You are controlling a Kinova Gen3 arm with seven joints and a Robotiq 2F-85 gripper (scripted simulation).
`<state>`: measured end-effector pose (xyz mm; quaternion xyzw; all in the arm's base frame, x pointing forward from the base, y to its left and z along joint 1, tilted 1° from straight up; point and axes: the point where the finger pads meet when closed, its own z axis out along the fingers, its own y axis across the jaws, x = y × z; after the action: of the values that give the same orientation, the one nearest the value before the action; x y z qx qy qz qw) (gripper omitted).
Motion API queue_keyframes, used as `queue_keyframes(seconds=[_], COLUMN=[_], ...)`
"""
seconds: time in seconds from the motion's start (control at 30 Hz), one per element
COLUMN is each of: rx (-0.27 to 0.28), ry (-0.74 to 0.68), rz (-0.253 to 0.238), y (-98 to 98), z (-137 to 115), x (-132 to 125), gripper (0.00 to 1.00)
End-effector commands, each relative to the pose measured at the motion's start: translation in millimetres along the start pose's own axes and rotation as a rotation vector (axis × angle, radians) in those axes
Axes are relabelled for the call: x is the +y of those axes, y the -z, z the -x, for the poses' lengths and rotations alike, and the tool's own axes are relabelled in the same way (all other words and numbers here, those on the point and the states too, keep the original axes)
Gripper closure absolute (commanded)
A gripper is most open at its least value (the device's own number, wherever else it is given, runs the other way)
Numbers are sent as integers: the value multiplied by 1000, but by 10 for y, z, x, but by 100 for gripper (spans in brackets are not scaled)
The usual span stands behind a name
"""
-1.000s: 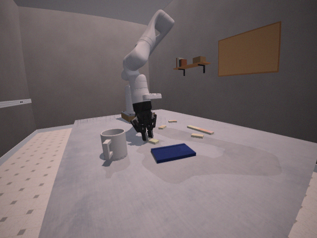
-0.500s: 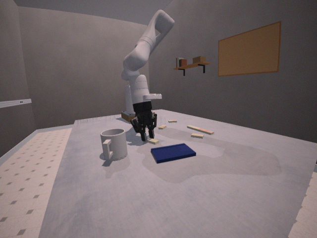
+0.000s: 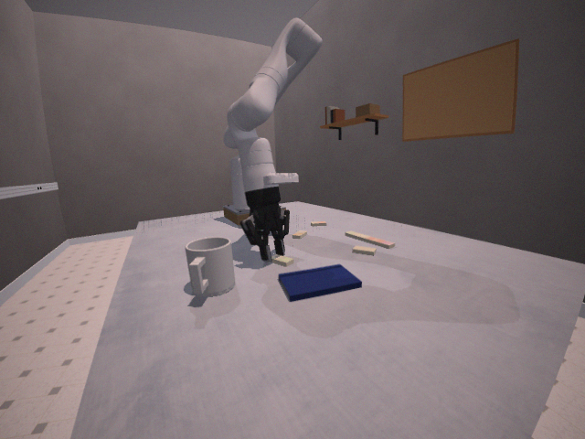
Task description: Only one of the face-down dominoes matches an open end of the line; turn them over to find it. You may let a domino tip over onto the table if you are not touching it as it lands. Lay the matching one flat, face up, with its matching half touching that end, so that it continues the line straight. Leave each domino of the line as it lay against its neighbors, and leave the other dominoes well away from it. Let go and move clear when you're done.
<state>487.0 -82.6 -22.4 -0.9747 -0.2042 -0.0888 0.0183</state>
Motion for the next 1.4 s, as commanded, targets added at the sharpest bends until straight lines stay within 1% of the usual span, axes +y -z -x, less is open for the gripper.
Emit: queue_keyframes(seconds=[0.0,0.53,0.7,0.77,1.1,1.37], rx=[2,2,2,2,2,2], ry=[0,0,0,0,0,0], rz=[1,1,1,1,1,1], y=[7,17,88,88,283,302], z=[-6,-8,-21,-21,-55,-58], x=[3,3,3,3,3,3], gripper=[53,53,53,53,53,53])
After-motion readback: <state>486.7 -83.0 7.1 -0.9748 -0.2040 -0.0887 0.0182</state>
